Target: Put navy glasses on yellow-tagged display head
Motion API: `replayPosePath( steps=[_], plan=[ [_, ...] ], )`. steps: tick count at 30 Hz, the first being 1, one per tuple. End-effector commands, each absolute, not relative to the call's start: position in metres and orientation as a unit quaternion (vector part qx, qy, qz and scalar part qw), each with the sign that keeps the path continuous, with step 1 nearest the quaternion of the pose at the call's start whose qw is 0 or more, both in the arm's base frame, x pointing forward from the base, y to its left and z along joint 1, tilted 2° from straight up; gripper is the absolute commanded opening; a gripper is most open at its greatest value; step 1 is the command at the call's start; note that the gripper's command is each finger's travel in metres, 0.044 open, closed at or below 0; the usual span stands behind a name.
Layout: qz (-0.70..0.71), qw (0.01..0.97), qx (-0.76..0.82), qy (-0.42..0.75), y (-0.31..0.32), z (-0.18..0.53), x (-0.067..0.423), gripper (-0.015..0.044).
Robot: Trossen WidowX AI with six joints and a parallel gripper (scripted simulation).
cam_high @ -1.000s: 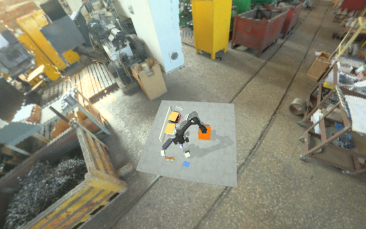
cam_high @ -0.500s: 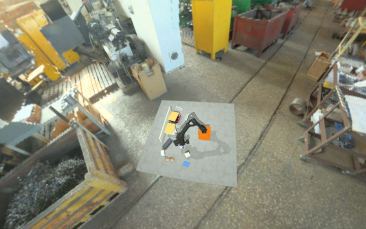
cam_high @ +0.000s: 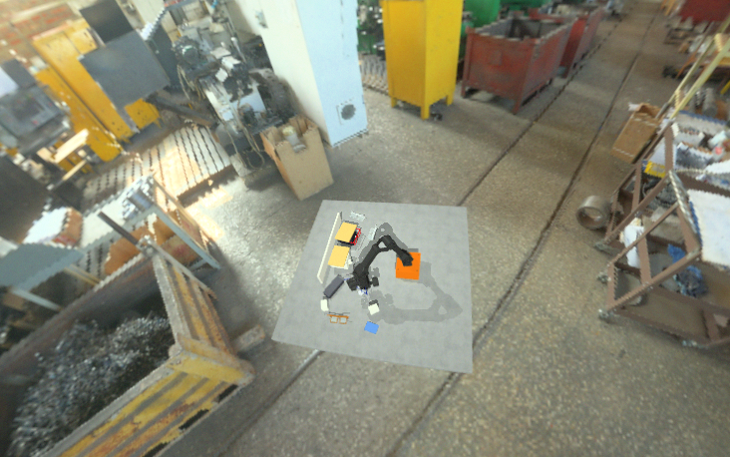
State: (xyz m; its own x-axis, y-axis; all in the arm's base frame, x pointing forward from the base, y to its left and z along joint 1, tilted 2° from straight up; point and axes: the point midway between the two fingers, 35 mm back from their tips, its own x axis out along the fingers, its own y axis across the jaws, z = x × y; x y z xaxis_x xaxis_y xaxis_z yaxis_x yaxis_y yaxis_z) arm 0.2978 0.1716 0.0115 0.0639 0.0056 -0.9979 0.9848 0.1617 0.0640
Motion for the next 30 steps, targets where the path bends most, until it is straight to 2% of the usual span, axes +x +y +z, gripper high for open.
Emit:
replayPosePath(
  steps=[1,30],
  plan=[
    [-0.439,0.555,0.473,0.525,0.170,0.012,0.296,0.0000],
    [-0.440,0.555,0.473,0.525,0.157,0.011,0.286,0.0000]
  ],
)
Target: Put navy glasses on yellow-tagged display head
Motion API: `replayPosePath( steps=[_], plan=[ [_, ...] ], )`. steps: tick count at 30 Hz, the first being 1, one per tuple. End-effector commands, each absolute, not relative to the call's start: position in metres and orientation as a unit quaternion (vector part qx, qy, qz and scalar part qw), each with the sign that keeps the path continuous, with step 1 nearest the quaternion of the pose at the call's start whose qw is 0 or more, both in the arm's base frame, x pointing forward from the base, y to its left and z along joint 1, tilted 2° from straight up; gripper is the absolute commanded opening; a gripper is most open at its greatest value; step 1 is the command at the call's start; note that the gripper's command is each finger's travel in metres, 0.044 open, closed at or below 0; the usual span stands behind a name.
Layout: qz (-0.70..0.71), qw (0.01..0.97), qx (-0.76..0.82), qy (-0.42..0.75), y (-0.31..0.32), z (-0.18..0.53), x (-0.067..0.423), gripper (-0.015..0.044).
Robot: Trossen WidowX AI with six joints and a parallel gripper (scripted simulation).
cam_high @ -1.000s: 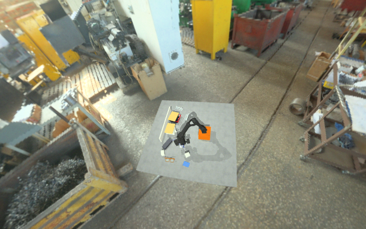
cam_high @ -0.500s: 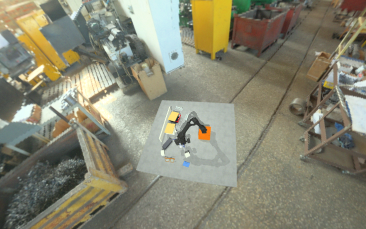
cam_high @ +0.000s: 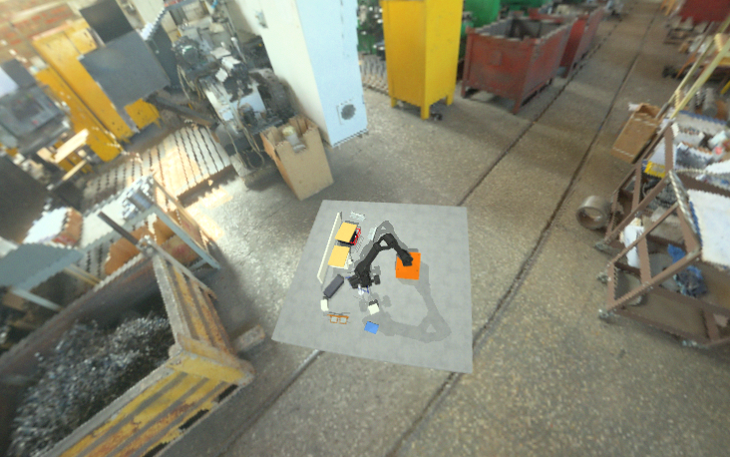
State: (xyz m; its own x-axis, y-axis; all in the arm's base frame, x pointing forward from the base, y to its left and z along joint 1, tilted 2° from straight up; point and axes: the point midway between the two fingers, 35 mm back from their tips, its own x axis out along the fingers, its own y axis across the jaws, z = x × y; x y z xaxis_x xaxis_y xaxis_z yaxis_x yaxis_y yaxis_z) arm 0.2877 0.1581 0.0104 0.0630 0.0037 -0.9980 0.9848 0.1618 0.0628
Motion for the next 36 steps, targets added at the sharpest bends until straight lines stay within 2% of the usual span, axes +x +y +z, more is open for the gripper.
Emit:
replayPosePath(
  steps=[1,36],
  plan=[
    [-0.440,0.555,0.473,0.525,0.156,0.011,0.286,0.0000],
    [-0.441,0.555,0.472,0.524,0.132,0.010,0.278,0.0000]
  ],
)
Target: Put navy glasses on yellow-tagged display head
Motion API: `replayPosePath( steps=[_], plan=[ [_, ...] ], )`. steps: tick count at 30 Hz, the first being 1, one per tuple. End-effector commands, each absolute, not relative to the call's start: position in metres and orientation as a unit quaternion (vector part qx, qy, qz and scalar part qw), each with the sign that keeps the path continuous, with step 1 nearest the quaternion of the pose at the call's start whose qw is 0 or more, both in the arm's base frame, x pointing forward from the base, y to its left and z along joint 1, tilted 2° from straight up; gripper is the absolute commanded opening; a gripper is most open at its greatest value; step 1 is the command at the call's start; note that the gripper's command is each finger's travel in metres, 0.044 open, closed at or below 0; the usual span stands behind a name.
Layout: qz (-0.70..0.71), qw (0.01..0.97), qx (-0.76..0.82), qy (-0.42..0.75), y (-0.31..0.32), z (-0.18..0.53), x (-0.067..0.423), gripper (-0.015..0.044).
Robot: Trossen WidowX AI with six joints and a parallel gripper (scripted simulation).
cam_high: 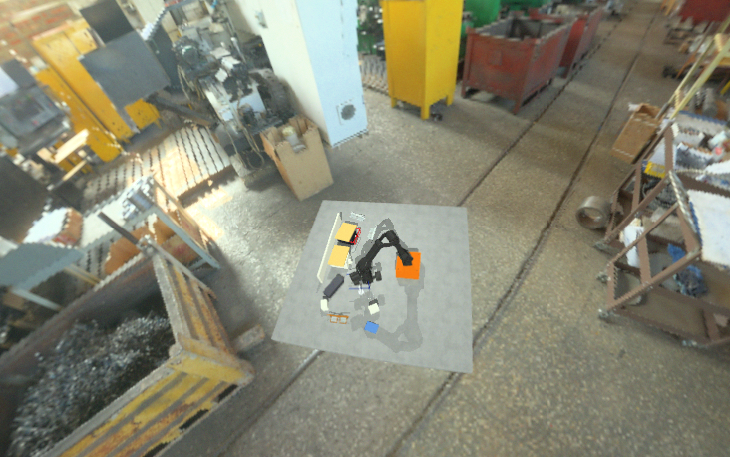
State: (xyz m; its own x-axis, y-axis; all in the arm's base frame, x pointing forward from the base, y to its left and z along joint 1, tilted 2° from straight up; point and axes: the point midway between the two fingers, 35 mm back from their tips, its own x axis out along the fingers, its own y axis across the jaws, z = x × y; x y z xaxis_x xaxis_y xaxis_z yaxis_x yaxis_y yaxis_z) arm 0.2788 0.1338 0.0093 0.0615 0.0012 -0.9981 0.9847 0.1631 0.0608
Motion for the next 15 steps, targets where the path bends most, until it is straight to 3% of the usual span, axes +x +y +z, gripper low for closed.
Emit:
replayPosePath(
  steps=[1,15],
  plan=[
    [-0.441,0.555,0.472,0.524,0.131,0.010,0.278,0.0000],
    [-0.441,0.555,0.472,0.524,0.120,0.010,0.277,0.0000]
  ],
)
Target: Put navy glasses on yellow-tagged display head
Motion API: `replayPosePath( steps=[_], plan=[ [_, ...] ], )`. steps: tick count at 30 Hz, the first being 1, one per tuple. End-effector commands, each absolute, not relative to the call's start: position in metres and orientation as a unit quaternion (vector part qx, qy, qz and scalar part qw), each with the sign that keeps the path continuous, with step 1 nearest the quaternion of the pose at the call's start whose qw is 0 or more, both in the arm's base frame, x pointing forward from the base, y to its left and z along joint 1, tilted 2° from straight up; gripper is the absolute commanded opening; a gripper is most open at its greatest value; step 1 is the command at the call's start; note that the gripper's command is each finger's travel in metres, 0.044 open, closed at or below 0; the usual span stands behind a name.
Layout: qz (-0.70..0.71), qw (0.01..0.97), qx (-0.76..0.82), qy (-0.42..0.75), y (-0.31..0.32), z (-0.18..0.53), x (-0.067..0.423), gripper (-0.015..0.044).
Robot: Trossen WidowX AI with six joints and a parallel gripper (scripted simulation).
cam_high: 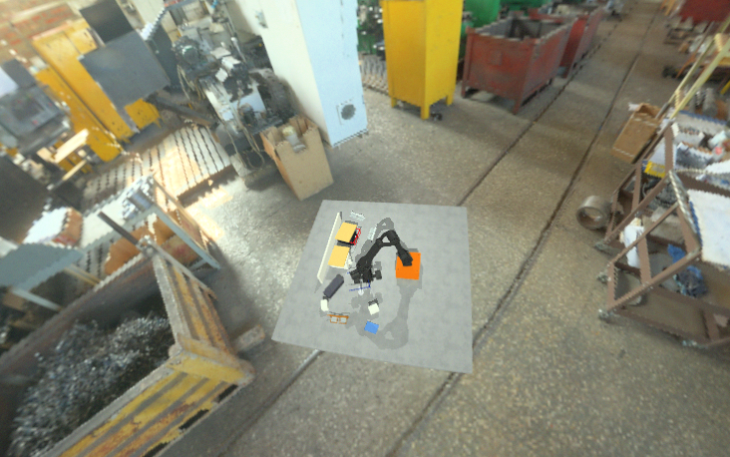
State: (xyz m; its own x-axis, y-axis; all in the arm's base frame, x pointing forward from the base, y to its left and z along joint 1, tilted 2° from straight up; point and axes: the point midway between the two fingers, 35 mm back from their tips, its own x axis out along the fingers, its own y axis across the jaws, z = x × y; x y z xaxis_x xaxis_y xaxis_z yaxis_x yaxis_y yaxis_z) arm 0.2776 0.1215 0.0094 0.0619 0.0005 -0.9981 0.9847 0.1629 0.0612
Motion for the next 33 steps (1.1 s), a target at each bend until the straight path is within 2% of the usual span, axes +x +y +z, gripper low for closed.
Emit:
replayPosePath(
  steps=[1,25,33],
  plan=[
    [-0.441,0.555,0.472,0.524,0.120,0.010,0.277,0.0000],
    [-0.441,0.555,0.472,0.524,0.126,0.010,0.275,0.0000],
    [-0.441,0.555,0.472,0.524,0.131,0.045,0.274,0.0000]
  ],
)
